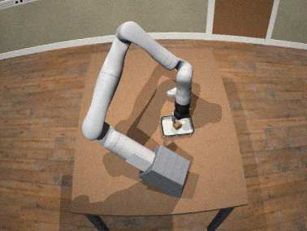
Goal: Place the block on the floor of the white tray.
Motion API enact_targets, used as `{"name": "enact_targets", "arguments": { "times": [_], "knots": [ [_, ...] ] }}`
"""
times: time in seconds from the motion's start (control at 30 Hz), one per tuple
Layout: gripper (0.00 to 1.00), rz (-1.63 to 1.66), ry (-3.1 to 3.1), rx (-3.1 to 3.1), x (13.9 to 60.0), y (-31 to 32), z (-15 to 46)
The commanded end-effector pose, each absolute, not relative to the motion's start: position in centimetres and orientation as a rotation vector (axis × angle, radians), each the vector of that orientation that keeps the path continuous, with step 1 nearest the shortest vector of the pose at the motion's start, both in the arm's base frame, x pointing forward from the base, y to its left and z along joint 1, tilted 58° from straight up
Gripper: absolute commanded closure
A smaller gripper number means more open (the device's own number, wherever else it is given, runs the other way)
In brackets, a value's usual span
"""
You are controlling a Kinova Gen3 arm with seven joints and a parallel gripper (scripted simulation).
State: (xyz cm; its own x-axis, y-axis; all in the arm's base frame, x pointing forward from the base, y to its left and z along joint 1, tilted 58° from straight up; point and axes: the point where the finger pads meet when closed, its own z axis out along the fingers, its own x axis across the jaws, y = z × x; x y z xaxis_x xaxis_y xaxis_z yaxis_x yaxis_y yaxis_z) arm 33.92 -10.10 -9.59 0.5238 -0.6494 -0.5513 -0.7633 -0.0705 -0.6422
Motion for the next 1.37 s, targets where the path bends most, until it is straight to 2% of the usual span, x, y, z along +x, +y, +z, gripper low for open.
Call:
{"name": "enact_targets", "arguments": {
  "times": [0.0, 0.2, 0.27, 0.47, 0.6, 1.33],
  "knots": [
    [0.00, 0.143, 1.184, -1.780, 33.4, -9.9, -9.5],
    [0.00, 0.142, 1.184, -1.780, 28.4, -7.0, -8.9],
    [0.00, 0.142, 1.184, -1.780, 28.4, -7.0, -8.9],
    [0.00, 0.143, 1.184, -1.780, 21.4, -2.8, -7.9],
    [0.00, 0.143, 1.184, -1.780, 18.6, -1.1, -7.5],
    [0.00, 0.143, 1.183, -1.780, 18.1, -0.7, -7.4]
  ]
}}
